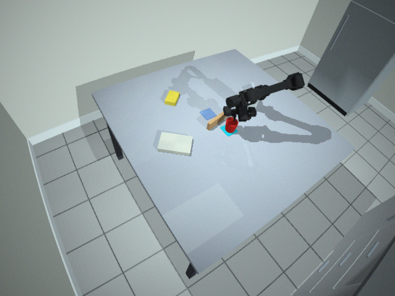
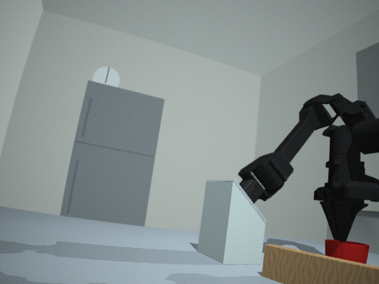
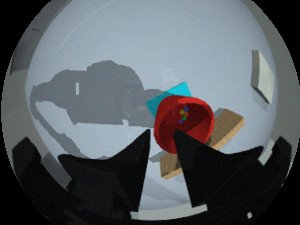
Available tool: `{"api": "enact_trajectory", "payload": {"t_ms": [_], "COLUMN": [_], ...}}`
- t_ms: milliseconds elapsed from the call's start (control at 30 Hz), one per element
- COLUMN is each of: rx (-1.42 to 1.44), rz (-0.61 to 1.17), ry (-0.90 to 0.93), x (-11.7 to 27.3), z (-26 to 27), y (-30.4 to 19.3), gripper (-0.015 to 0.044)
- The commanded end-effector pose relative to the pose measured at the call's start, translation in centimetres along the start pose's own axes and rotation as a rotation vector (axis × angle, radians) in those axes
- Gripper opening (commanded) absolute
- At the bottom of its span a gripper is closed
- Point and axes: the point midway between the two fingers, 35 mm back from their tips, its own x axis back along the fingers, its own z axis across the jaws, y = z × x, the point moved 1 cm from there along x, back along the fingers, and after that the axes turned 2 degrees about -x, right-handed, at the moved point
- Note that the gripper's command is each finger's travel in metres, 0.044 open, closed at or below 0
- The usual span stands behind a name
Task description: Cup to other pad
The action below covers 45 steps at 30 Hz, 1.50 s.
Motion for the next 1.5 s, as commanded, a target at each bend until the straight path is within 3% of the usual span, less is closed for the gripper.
{"api": "enact_trajectory", "payload": {"t_ms": [0,467,867,1467], "rx": [0.008,0.006,-0.002,0.005], "rz": [-0.002,-0.003,-0.001,0.0], "ry": [-0.009,-0.006,0.001,-0.007], "x": [0.7,2.1,2.3,8.1], "z": [-0.1,0.2,0.2,0.3], "y": [0.1,-0.2,-0.3,-0.5], "gripper": [0.0128,0.0128,0.044,0.044]}}
